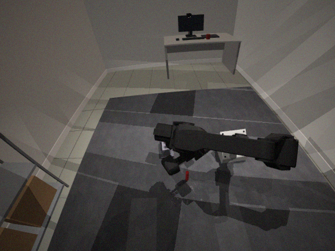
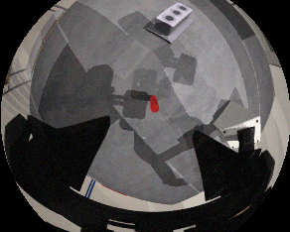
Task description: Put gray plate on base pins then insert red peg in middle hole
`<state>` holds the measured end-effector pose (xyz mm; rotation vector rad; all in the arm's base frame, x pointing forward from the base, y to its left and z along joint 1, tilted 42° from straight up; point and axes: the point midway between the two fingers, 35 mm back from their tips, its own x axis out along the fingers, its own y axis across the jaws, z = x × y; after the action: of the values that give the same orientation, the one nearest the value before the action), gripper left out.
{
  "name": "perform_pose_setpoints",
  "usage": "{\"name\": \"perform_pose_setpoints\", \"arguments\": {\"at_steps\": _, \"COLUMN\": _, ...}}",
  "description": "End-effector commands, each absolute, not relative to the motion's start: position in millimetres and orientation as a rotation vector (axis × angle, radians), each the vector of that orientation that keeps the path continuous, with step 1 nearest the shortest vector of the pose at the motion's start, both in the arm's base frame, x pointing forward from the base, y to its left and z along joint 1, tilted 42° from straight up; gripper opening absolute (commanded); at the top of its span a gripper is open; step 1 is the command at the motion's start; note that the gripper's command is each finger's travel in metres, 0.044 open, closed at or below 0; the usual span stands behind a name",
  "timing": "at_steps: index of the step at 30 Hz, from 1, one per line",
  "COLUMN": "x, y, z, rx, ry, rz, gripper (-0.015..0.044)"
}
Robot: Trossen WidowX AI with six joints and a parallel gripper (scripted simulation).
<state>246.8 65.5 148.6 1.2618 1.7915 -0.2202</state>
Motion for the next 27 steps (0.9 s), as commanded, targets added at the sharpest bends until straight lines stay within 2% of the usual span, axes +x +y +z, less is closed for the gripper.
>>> {"name": "perform_pose_setpoints", "arguments": {"at_steps": 1, "x": 244, "y": 72, "z": 142, "rx": 1.275, "ry": 1.802, "rz": -0.233, "gripper": 0.0440}}
{"name": "perform_pose_setpoints", "arguments": {"at_steps": 27, "x": 240, "y": 112, "z": 95, "rx": 1.275, "ry": 1.801, "rz": -0.231, "gripper": 0.0440}}
